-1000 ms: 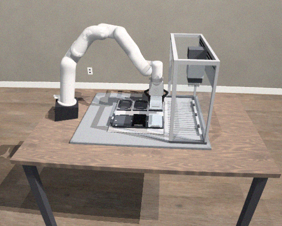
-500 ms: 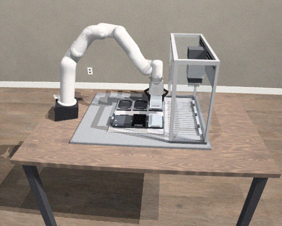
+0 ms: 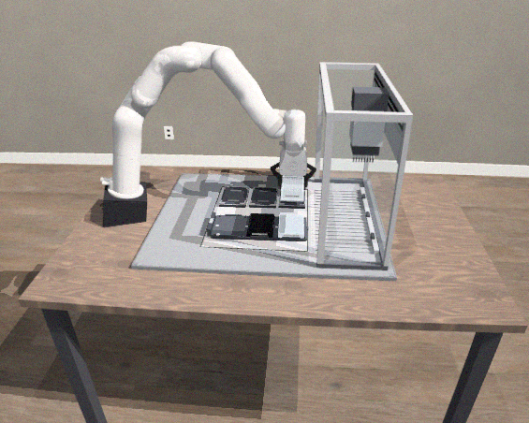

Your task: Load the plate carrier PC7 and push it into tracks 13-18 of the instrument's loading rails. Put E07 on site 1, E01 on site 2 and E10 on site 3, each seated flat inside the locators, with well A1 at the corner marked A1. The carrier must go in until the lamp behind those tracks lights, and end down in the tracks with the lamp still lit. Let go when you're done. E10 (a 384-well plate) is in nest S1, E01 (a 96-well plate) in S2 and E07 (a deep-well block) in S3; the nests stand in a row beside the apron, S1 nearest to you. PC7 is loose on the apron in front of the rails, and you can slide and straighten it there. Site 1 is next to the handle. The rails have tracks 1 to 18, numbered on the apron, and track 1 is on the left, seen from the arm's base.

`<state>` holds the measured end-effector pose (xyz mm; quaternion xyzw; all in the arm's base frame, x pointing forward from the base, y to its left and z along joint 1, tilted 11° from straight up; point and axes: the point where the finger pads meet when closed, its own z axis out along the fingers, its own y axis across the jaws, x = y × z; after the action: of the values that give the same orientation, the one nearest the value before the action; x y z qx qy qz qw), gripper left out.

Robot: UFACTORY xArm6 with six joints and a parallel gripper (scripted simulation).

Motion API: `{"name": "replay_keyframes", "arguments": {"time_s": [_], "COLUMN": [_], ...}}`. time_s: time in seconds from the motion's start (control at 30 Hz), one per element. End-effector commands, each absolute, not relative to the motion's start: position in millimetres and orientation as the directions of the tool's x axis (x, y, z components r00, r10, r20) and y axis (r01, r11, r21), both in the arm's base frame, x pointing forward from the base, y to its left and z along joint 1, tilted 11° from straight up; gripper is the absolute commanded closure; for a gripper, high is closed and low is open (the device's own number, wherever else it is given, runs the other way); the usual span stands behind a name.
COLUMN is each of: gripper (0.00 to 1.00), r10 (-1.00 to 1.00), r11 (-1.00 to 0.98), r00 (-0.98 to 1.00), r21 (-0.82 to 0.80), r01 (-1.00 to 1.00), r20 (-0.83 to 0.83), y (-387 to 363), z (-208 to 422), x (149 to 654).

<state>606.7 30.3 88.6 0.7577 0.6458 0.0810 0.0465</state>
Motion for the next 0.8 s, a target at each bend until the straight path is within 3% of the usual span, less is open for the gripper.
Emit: {"name": "replay_keyframes", "arguments": {"time_s": [0.0,0.77], "gripper": [1.0,1.0], "r10": [0.986,0.986], "r11": [-0.162,-0.162], "r00": [0.152,0.152], "r21": [0.18,0.18], "r01": [0.97,0.97], "r20": [0.064,0.064], "y": [30.2,29.5], "z": [93.5,112.6], "x": [607.5,603.8]}}
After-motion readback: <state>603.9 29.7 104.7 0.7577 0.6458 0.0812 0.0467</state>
